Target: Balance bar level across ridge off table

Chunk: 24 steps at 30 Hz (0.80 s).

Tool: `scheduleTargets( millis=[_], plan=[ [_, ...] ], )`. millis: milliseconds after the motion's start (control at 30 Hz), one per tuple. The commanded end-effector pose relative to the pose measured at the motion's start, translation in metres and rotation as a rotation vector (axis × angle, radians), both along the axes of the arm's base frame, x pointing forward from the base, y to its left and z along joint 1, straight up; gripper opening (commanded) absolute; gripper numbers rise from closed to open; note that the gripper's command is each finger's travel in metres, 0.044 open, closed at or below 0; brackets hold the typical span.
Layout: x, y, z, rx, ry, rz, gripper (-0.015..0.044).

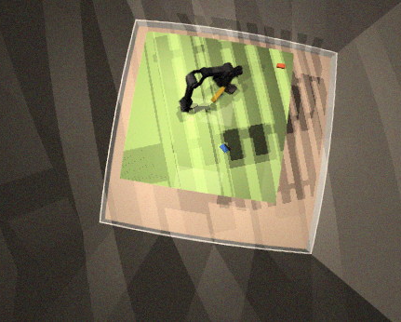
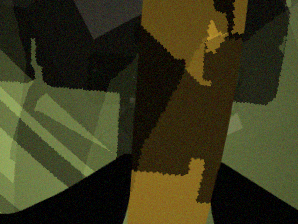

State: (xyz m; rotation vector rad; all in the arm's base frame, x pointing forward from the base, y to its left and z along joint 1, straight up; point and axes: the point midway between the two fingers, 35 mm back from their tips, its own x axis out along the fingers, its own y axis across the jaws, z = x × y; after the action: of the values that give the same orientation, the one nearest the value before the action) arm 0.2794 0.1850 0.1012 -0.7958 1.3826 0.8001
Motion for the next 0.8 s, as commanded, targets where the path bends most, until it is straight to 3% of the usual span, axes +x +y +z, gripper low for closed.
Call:
scheduleTargets(
  millis=[0, 67, 300, 767],
  plan=[
    [0.0, 0.0, -0.0001, 0.0, 0.0, 0.0, 0.0],
    [0.0, 0.0, -0.0001, 0.0, 0.0, 0.0, 0.0],
    [0.0, 0.0, -0.0001, 0.0, 0.0, 0.0, 0.0167],
    [0.0, 0.0, -0.0001, 0.0, 0.0, 0.0, 0.0168]
  ],
)
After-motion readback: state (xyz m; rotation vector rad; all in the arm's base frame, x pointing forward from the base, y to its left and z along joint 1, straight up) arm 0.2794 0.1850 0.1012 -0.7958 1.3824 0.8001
